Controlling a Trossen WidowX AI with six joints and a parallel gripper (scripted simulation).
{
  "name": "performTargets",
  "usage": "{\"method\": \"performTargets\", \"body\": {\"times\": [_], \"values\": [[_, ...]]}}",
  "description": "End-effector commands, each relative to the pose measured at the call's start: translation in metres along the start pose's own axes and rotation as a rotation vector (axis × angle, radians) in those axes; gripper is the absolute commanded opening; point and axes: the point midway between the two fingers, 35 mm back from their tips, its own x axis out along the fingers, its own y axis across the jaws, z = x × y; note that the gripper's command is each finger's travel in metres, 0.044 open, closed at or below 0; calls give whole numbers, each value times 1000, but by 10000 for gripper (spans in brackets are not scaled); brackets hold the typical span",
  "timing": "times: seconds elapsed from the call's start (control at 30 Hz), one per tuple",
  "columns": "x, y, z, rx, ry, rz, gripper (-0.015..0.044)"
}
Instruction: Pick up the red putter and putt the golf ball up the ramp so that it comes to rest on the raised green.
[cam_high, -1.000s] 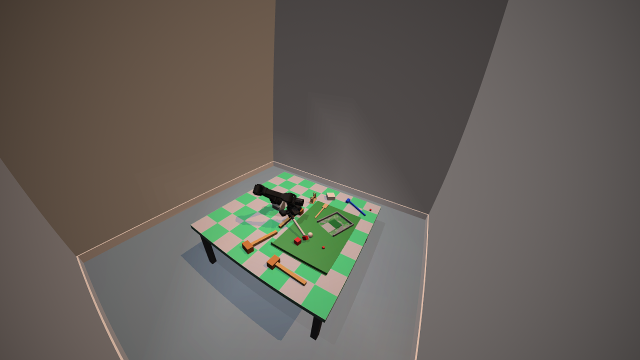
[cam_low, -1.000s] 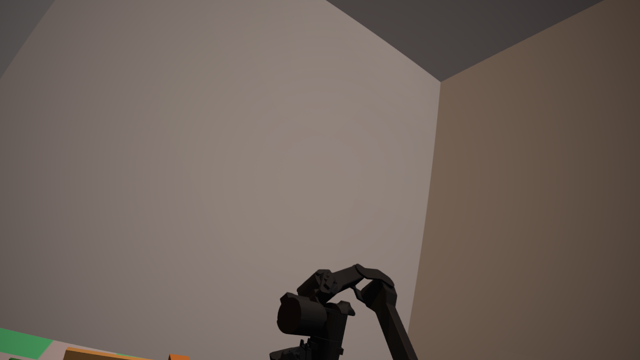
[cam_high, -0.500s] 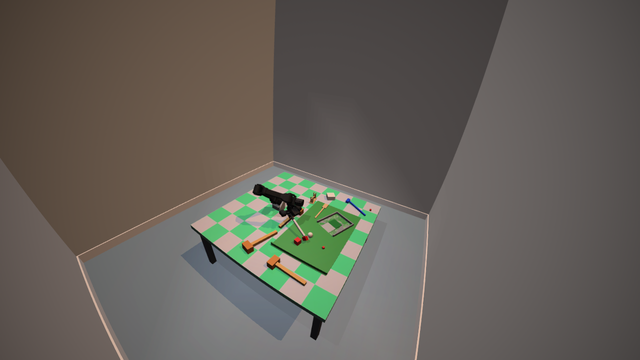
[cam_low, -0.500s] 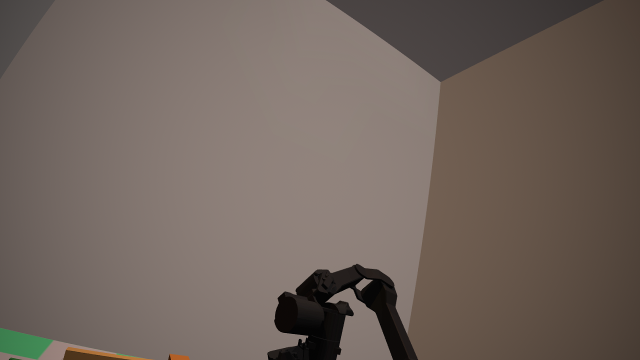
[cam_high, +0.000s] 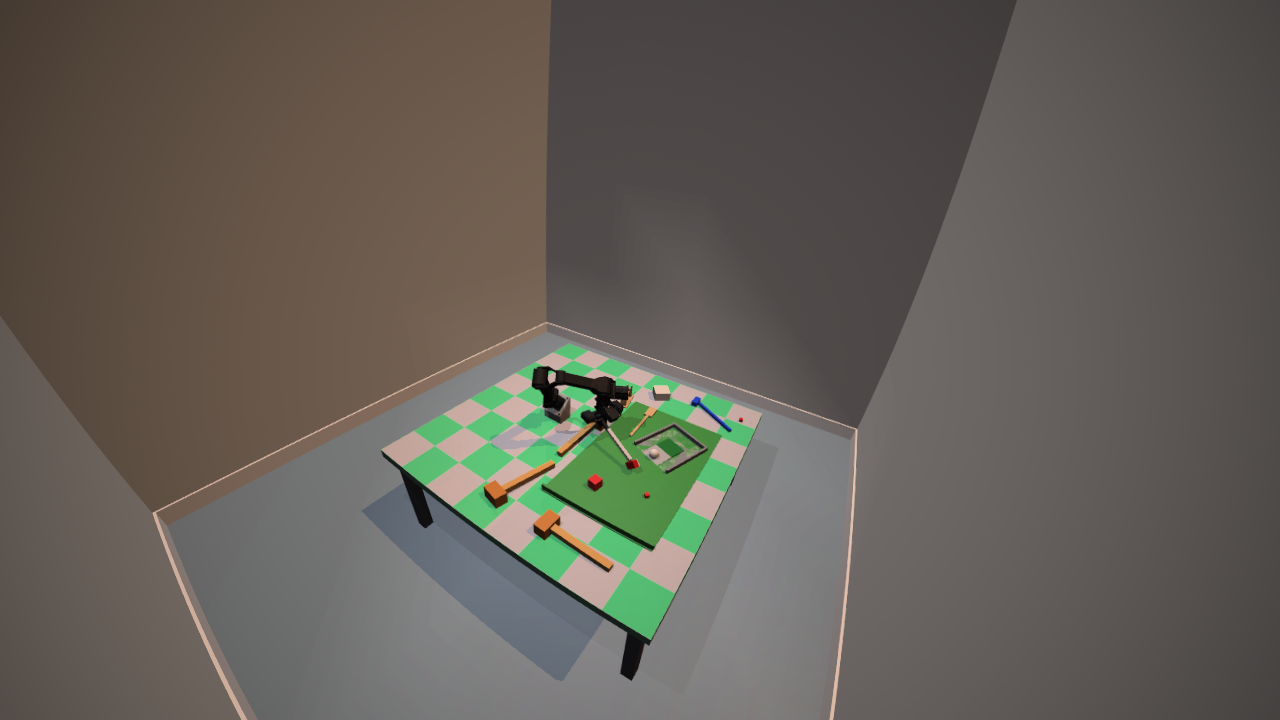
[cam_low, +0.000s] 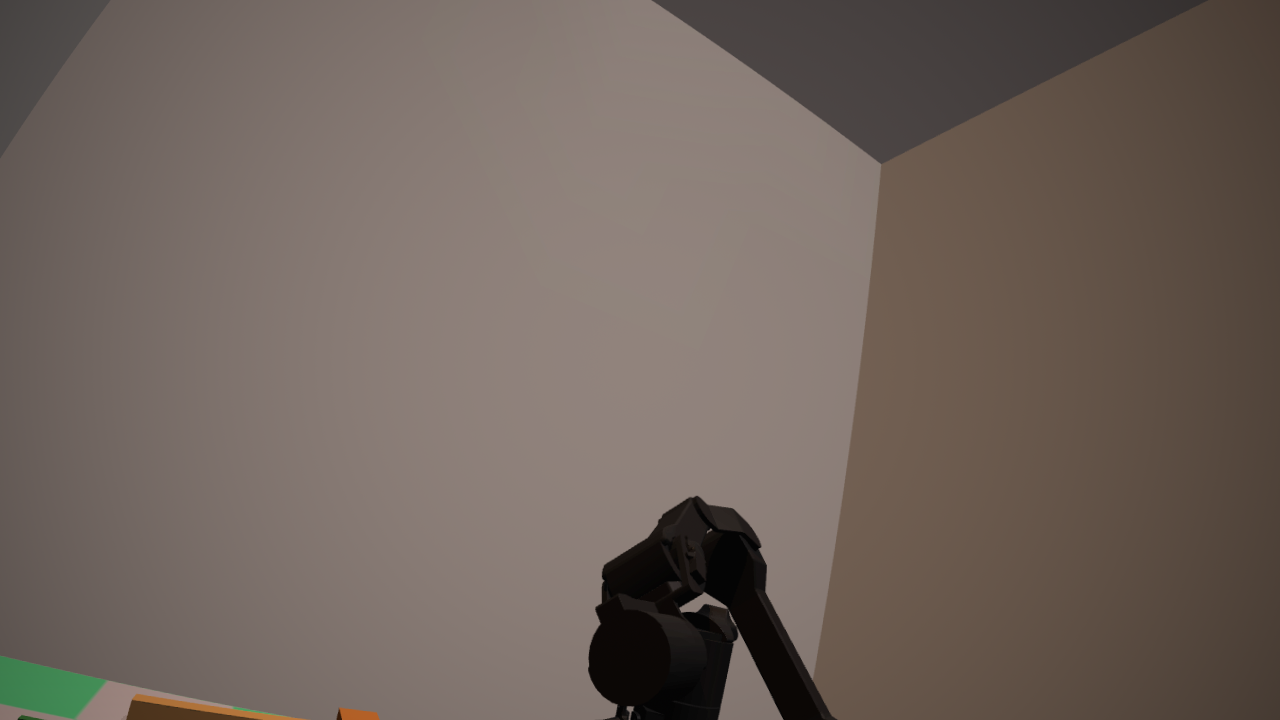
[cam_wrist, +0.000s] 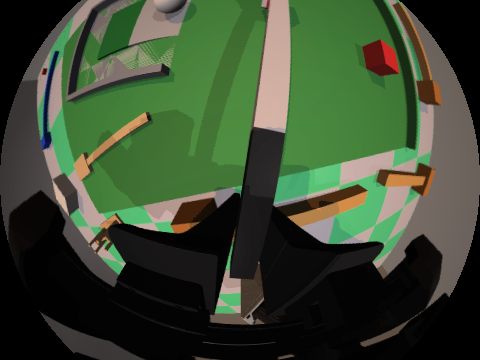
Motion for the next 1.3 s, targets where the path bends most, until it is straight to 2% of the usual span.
{"method": "performTargets", "body": {"times": [0.0,0.3,0.37,1.27], "values": [[-14,4,2,6,-5,7,0],[-56,3,1,6,-5,7,0],[-48,3,1,0,-4,5,0],[-48,3,1,0,-4,5,0]]}}
